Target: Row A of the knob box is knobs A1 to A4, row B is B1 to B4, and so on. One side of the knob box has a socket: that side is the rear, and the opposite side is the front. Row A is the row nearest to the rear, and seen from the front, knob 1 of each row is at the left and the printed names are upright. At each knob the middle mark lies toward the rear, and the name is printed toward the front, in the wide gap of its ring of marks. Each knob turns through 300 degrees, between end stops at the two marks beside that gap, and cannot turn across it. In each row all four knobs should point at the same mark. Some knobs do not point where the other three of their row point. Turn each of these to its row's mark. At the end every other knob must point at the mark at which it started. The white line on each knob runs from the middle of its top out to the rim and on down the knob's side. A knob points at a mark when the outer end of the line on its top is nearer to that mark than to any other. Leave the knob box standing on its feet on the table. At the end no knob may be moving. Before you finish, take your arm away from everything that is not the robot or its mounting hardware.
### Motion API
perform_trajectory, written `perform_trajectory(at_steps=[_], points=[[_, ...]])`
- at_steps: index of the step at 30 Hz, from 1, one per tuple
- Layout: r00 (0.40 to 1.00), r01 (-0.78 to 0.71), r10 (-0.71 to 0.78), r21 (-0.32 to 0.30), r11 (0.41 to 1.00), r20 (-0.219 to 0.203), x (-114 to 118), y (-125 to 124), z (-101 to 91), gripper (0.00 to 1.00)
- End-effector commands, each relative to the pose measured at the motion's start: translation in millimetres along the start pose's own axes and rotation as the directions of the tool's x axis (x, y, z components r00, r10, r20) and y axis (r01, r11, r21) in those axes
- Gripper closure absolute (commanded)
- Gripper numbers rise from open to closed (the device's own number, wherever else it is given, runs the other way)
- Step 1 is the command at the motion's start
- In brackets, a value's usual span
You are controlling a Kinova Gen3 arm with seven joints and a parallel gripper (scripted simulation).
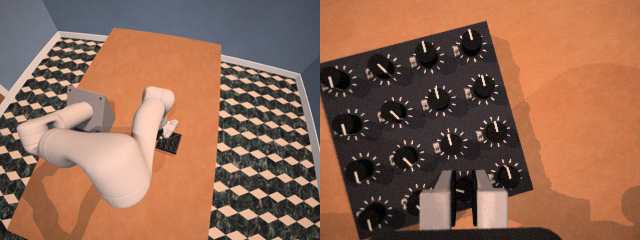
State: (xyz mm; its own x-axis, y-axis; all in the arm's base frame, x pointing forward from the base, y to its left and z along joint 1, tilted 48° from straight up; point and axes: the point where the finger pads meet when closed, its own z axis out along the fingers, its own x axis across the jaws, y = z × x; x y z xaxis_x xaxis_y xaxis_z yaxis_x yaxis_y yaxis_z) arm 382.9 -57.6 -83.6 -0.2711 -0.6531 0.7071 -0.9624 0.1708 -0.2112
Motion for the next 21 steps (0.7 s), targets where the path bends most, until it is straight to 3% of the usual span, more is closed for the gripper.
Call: perform_trajectory(at_steps=[1,21], points=[[1.0,0.0,0.0,0.001,1.0,0.001,-0.5,-0.4,-0.8,0.7],[1.0,-0.007,0.007,0.001,1.0,0.001,-0.5,-0.4,-0.8,0.7]])
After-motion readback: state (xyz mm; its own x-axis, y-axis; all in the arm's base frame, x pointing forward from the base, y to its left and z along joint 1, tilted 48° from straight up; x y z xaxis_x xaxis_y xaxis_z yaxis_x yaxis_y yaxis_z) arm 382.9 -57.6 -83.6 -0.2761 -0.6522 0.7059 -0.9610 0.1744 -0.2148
